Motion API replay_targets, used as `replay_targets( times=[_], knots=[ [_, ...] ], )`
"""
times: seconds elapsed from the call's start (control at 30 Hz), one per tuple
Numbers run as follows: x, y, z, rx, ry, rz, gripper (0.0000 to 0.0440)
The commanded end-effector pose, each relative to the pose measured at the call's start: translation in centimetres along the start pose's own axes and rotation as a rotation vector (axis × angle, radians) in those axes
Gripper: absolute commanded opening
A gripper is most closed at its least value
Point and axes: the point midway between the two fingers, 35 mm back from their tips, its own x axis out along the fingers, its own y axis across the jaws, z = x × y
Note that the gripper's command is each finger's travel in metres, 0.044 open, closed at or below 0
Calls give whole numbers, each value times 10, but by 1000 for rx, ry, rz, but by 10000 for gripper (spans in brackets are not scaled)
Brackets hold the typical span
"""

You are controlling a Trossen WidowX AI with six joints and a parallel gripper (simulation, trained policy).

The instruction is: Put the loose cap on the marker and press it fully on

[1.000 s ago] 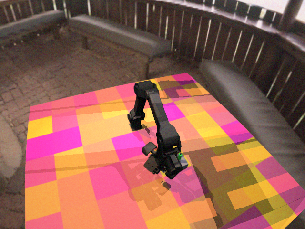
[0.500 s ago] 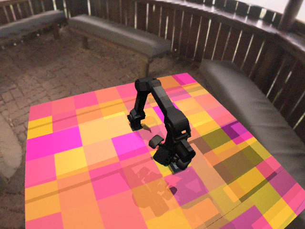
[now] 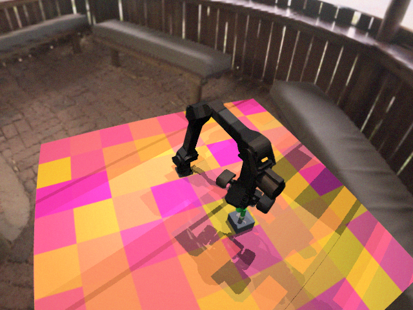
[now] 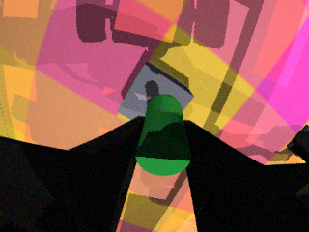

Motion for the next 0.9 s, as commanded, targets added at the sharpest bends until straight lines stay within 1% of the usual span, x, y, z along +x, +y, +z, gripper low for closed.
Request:
replay_targets(
  times=[0.0, 0.2, 0.33, 0.63, 0.87],
  knots=[
    [-5, 3, -9, -4, 4, 5, 56],
    [-8, 7, -20, -13, 7, 1, 46],
    [-3, 8, -23, -18, 12, -15, 42],
    [12, 7, -23, -22, 21, -50, 33],
    [34, 6, -23, -44, 41, -81, 29]
  ],
)
